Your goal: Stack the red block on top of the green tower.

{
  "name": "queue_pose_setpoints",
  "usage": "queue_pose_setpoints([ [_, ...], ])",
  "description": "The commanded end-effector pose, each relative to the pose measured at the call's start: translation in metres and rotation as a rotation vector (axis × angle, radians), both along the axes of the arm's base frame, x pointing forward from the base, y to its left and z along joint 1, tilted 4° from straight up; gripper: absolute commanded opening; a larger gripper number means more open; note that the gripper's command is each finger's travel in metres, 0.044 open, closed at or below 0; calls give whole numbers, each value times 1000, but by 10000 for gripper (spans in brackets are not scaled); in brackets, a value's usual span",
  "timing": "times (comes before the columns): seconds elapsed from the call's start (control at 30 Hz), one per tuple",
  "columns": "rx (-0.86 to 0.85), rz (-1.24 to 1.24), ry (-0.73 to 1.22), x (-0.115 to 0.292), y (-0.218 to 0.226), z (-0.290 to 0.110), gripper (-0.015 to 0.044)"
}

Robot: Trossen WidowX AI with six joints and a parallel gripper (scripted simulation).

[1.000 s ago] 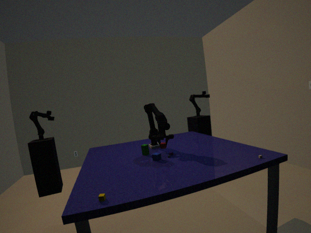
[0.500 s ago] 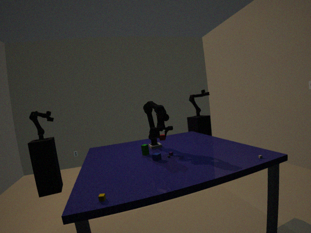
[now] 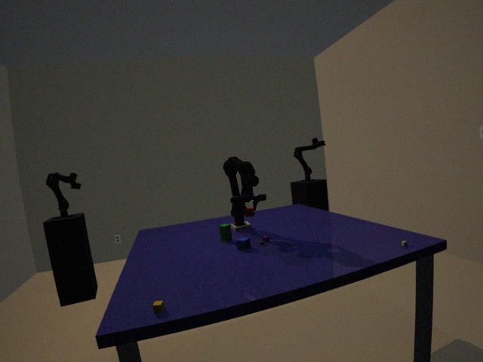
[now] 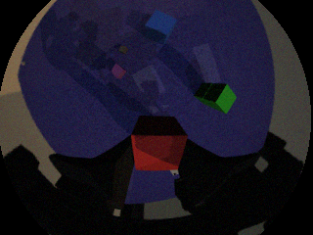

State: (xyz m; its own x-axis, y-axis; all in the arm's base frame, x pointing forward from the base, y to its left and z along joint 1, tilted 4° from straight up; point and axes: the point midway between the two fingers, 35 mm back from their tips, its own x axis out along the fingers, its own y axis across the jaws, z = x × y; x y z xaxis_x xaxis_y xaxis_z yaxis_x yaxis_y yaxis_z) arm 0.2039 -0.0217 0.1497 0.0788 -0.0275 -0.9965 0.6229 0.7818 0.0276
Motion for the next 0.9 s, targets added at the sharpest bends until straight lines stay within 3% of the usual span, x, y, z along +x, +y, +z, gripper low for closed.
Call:
queue_pose_setpoints([
  [0.0,3,2,1,0,-11,0,0],
  [0.87,-4,2,5,-24,-98,1,0],
])
